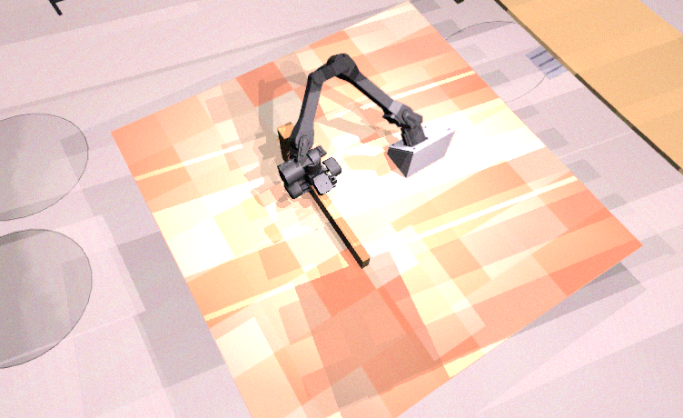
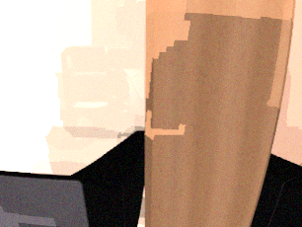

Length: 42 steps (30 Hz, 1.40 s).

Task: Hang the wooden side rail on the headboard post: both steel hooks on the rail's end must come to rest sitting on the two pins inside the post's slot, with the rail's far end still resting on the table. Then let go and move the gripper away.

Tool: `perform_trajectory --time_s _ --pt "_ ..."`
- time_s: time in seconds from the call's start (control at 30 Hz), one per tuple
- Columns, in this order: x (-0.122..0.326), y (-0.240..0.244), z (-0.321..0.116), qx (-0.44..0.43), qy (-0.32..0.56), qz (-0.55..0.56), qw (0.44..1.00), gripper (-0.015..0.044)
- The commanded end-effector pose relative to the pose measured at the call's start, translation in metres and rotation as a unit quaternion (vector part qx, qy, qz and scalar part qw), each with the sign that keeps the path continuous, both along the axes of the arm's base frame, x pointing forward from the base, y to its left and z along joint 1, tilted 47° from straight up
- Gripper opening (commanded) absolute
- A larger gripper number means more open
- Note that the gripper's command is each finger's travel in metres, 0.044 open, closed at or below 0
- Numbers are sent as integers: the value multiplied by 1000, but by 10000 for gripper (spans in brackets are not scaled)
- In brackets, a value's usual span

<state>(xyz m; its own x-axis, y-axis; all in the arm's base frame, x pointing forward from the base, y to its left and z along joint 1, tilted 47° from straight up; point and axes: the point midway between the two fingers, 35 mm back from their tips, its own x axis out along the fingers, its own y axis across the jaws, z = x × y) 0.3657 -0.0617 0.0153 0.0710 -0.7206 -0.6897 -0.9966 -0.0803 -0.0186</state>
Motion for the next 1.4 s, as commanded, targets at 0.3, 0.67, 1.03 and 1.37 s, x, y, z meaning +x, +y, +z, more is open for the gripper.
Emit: perform_trajectory --time_s 0.3,0.67,1.03,1.37 --pt "0 1 1 -2 -6 0 1000 0" --pt "0 3 2 -2 -6 0 1000 0" --pt "-1 4 4 -2 -6 0 1000 0" --pt "-1 5 5 -2 -6 0 1000 0"
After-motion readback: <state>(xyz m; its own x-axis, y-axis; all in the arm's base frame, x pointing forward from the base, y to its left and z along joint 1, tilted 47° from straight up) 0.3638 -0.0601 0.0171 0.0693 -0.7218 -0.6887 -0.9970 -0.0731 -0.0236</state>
